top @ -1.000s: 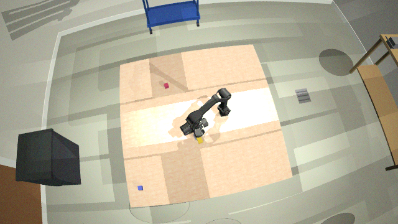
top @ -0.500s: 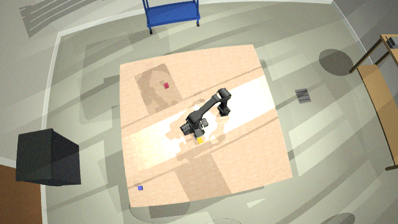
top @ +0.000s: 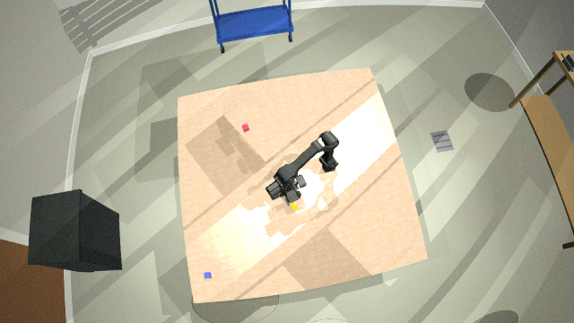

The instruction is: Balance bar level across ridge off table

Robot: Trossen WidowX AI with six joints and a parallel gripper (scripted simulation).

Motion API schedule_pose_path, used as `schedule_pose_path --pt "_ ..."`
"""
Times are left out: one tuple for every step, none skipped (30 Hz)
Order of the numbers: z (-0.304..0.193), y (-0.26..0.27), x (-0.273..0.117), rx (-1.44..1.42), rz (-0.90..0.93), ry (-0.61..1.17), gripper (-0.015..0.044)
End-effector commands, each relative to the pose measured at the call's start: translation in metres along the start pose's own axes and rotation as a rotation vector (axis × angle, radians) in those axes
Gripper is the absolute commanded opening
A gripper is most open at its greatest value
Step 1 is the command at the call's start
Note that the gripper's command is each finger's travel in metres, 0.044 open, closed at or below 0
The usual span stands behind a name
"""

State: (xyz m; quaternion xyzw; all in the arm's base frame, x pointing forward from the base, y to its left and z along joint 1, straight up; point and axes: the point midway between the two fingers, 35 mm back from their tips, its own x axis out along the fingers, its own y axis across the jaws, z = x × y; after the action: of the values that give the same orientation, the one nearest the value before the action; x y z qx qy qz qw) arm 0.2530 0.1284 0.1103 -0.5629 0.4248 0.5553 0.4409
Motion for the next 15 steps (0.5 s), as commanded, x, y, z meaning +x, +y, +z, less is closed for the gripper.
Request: schedule_pose_path --pt "0.0001 -0.0001 0.0007 -0.002 -0.001 0.0 0.0" --pt "0.0001 -0.0001 0.0008 -0.002 -0.001 0.0 0.0" --pt "0.0001 -0.0002 0.0009 -0.002 -0.001 0.0 0.0" --pt "0.0001 -0.0002 0.001 -0.002 -0.001 0.0 0.0" --pt "0.0001 -0.0002 0.001 -0.002 -0.001 0.0 0.0" --pt "0.0001 -0.0002 0.0011 -0.002 -0.001 0.0 0.0" --pt "0.0001 -0.0001 0.0012 -0.002 -0.001 0.0 0.0" --pt "0.0001 -0.0001 0.0014 -0.002 -0.001 0.0 0.0" --pt "0.0001 -0.0001 0.0014 -0.002 -0.001 0.0 0.0" --pt "0.0001 -0.0001 0.0014 -0.002 -0.001 0.0 0.0" --pt "0.0001 -0.0001 0.0015 -0.002 -0.001 0.0 0.0" --pt "0.0002 -0.0002 0.0017 -0.002 -0.001 0.0 0.0" --pt "0.0002 -0.0002 0.0017 -0.002 -0.001 0.0 0.0" --pt "0.0002 -0.0002 0.0018 -0.002 -0.001 0.0 0.0" --pt "0.0002 -0.0002 0.0019 -0.002 -0.001 0.0 0.0"
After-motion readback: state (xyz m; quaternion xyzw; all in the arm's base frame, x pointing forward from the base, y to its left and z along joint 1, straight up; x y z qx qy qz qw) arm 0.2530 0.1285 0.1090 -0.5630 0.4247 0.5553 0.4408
